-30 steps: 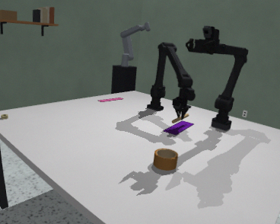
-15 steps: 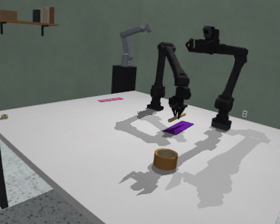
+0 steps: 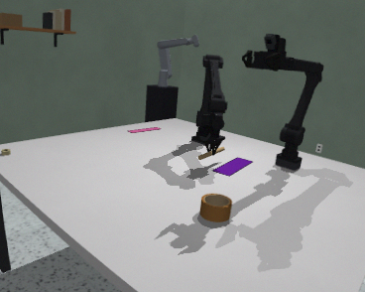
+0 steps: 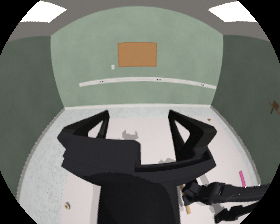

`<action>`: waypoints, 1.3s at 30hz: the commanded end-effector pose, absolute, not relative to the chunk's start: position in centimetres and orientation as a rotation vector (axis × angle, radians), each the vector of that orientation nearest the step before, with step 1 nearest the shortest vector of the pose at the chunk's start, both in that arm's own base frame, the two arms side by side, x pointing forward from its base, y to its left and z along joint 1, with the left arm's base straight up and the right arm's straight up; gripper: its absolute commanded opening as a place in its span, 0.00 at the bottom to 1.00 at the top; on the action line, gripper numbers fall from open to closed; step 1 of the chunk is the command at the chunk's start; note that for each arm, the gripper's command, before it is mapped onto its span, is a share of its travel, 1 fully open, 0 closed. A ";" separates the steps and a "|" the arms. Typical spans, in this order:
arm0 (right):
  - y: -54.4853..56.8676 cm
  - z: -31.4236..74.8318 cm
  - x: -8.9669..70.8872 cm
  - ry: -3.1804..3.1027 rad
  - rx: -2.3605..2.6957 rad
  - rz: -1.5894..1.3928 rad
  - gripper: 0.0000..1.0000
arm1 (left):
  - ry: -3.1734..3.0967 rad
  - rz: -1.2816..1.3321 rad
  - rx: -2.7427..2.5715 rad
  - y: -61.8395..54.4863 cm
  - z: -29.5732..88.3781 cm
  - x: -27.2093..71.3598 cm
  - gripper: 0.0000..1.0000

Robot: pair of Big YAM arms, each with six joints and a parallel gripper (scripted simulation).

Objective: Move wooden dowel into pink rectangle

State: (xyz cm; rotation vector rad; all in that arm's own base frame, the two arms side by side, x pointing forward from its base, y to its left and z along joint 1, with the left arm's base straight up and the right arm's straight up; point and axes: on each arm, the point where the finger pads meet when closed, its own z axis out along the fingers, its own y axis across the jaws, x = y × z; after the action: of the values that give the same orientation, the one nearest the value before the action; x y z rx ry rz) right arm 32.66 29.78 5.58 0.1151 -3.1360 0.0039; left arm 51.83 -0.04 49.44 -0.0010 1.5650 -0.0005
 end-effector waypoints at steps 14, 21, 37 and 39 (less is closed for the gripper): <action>21.5 5.2 39.5 -3.150 0.150 -0.008 0.00 | 1.491 0.017 -0.003 0.5 53.3 51.2 1.00; 18.2 6.0 41.0 -3.153 0.137 -0.014 0.00 | 1.491 0.017 -0.003 0.5 53.3 51.2 1.00; 8.1 5.8 44.8 -3.171 0.106 -0.010 0.00 | 1.491 0.017 -0.003 0.5 53.3 51.2 1.00; 6.6 5.2 44.0 -3.148 0.097 -0.007 0.00 | 1.491 0.017 -0.003 0.5 53.3 51.2 1.00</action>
State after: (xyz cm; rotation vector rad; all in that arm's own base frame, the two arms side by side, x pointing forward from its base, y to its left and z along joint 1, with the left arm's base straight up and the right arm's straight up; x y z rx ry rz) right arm 43.45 7.49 4.91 0.0334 -3.1409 0.0031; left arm 51.83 -0.04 49.44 -0.0010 1.5650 -0.0005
